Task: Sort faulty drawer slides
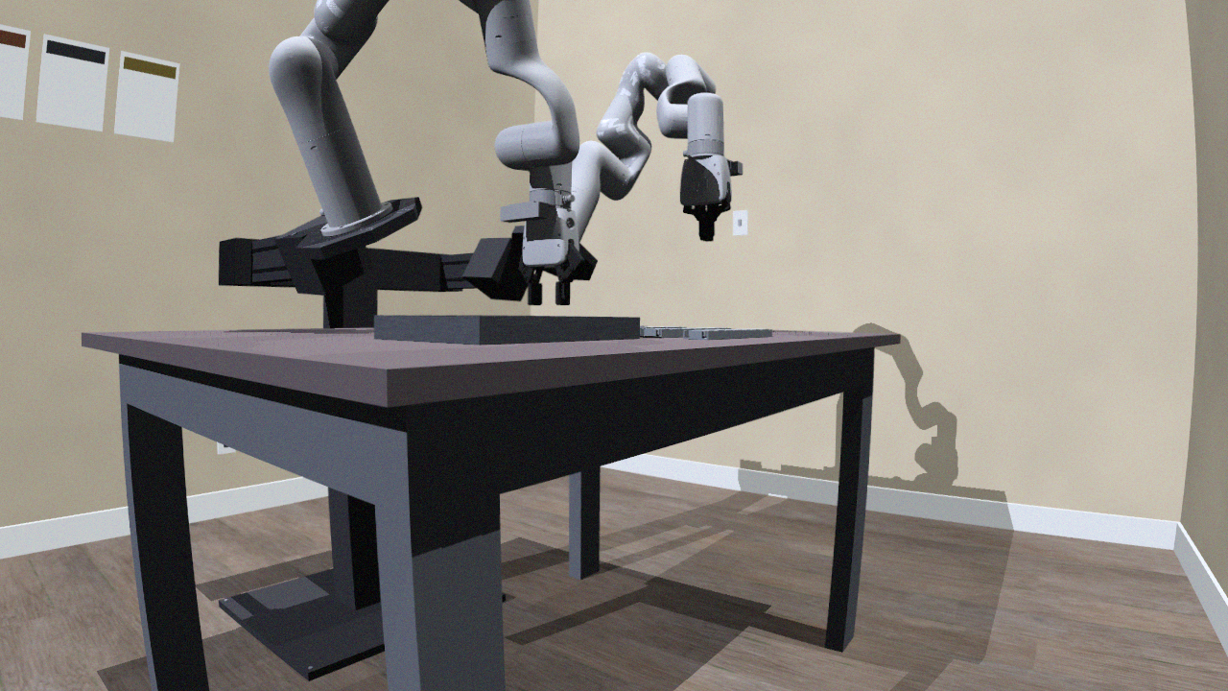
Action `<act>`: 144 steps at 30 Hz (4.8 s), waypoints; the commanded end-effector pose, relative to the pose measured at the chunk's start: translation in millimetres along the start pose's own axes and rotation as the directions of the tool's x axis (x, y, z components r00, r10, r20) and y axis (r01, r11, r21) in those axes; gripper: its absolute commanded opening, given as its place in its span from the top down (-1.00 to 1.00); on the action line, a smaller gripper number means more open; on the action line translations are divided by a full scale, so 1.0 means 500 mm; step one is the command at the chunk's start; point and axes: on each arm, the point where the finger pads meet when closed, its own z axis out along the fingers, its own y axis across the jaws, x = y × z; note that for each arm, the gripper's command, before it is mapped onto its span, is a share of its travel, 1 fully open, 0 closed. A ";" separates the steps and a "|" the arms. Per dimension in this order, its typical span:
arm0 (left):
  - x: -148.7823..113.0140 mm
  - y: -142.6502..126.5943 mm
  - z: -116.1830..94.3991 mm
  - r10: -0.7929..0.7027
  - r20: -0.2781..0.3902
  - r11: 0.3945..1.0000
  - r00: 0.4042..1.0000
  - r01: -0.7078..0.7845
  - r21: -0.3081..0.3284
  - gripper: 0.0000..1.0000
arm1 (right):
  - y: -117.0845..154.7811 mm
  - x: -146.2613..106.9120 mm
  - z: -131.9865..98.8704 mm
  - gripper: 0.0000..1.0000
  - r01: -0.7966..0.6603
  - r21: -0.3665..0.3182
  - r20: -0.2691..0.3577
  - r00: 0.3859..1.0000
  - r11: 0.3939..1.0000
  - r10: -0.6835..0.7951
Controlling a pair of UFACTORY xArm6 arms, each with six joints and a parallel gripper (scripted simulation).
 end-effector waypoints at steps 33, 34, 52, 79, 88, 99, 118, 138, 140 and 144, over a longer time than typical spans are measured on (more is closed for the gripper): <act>0.060 0.051 -0.025 0.005 0.005 1.000 1.000 -0.005 0.006 1.00 | -0.002 -0.070 -0.089 -0.34 0.000 0.002 0.004 1.000 1.000 0.000; 0.060 0.051 -0.025 0.005 0.005 1.000 1.000 -0.005 0.006 1.00 | -0.002 -0.074 -0.094 -0.34 0.000 0.002 0.004 1.000 1.000 0.000; 0.060 0.051 -0.025 0.005 0.005 1.000 1.000 -0.005 0.006 1.00 | -0.002 -0.108 -0.132 -0.34 0.000 0.002 0.004 1.000 1.000 0.000; 0.060 0.051 -0.025 0.005 0.005 1.000 1.000 -0.005 0.006 1.00 | -0.002 -0.112 0.035 -0.34 0.000 0.002 0.003 1.000 1.000 0.000; 0.060 0.051 -0.025 0.005 0.005 1.000 1.000 -0.005 0.006 1.00 | -0.002 -0.112 0.038 -0.34 0.000 0.002 0.003 1.000 1.000 0.000; 0.060 0.051 -0.025 0.005 0.005 1.000 1.000 -0.005 0.006 1.00 | -0.002 -0.112 0.071 -0.34 0.000 0.002 0.003 1.000 1.000 0.000; 0.060 0.051 -0.025 0.005 0.005 1.000 1.000 -0.005 0.006 1.00 | -0.002 -0.112 0.085 1.00 0.000 0.002 0.003 1.000 1.000 0.000; 0.060 0.051 -0.025 0.005 0.005 1.000 1.000 -0.005 0.006 1.00 | -0.002 -0.112 0.085 1.00 0.000 0.002 0.003 1.000 1.000 0.000; 0.060 0.051 -0.025 0.005 0.005 1.000 1.000 -0.005 0.006 1.00 | -0.002 -0.112 0.085 1.00 0.000 0.002 0.003 1.000 1.000 0.000; 0.060 0.051 -0.025 0.005 0.005 1.000 1.000 -0.005 0.006 1.00 | -0.002 -0.112 0.080 1.00 0.000 0.002 0.003 1.000 1.000 0.000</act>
